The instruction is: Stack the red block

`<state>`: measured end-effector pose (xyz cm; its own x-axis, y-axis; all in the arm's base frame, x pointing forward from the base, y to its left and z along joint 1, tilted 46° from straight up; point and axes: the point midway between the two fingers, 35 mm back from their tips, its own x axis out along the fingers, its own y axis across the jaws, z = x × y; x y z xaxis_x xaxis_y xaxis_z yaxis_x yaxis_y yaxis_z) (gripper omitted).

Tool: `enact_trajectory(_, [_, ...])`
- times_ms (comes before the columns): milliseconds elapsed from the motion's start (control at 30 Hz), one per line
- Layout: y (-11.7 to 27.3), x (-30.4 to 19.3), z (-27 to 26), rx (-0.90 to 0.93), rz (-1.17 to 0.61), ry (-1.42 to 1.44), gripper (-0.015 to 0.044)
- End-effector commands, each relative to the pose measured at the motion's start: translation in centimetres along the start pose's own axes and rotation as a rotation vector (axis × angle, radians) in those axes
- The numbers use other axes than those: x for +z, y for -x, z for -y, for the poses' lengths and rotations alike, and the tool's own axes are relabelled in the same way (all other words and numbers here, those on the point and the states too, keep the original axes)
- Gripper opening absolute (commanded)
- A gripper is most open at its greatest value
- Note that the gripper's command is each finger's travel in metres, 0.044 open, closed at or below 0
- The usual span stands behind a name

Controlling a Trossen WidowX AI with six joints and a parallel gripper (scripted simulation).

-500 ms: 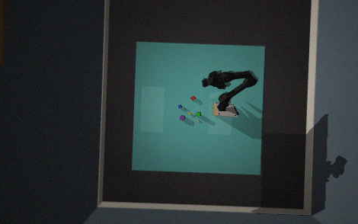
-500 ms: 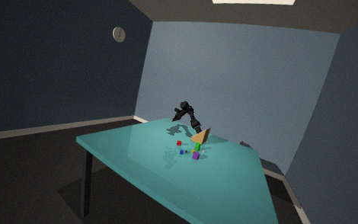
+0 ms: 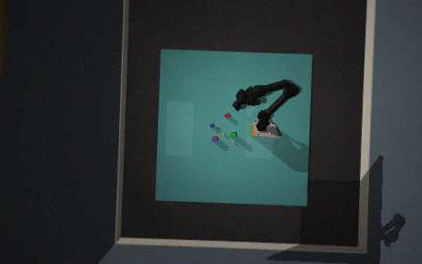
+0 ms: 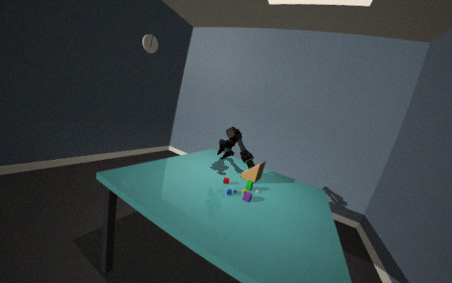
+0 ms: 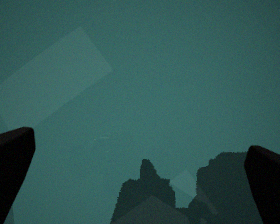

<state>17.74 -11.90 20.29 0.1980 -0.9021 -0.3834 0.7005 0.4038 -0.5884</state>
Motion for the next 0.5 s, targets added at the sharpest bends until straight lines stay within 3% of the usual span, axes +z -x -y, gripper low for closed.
enact_trajectory(0, [-0.2, 0.4, -1.7, 0.040, -0.039, 0.117, 0.0440])
enact_trajectory(467, [-1.2, -0.5, -7.4, 0.164, -0.198, 0.639, 0.0440])
